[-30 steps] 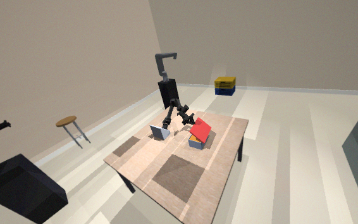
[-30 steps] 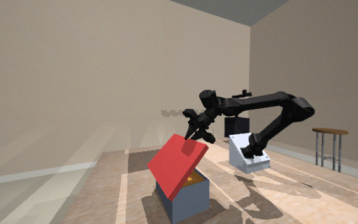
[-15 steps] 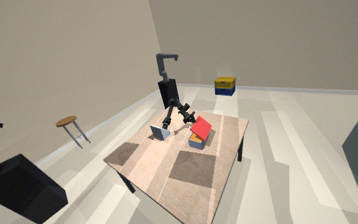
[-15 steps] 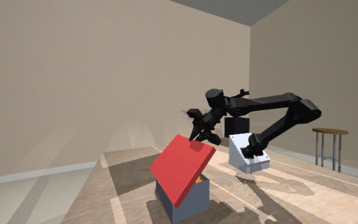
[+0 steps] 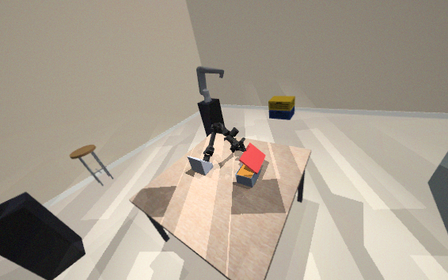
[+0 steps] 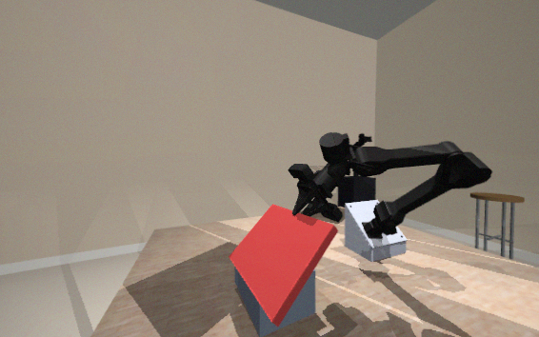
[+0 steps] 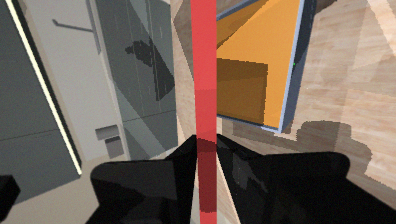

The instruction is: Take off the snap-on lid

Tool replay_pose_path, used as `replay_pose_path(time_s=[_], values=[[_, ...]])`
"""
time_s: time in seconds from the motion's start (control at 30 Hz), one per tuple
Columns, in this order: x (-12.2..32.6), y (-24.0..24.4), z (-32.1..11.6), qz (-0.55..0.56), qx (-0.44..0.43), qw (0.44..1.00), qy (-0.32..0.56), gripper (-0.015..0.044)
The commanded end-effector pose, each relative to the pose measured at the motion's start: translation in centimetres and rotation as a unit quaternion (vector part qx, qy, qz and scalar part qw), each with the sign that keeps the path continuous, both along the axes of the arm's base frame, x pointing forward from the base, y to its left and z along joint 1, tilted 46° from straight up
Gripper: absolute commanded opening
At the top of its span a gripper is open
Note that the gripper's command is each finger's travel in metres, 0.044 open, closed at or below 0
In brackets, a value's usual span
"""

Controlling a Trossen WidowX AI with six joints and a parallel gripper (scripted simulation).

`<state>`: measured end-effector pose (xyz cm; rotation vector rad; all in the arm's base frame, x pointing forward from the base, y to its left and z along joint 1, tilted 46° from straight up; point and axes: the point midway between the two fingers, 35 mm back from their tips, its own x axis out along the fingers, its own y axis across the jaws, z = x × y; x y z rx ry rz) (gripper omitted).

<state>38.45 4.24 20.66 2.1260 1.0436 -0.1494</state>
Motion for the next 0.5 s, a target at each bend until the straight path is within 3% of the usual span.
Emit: replay_pose_path(time_s=[0.0, 0.47], values=[[-0.2, 0.2, 0.9, -0.008, -0.002, 1.000, -0.003, 0.0000], [-1.2, 2.0, 2.8, -0.008, -0.001, 1.000, -0.002, 0.0000]])
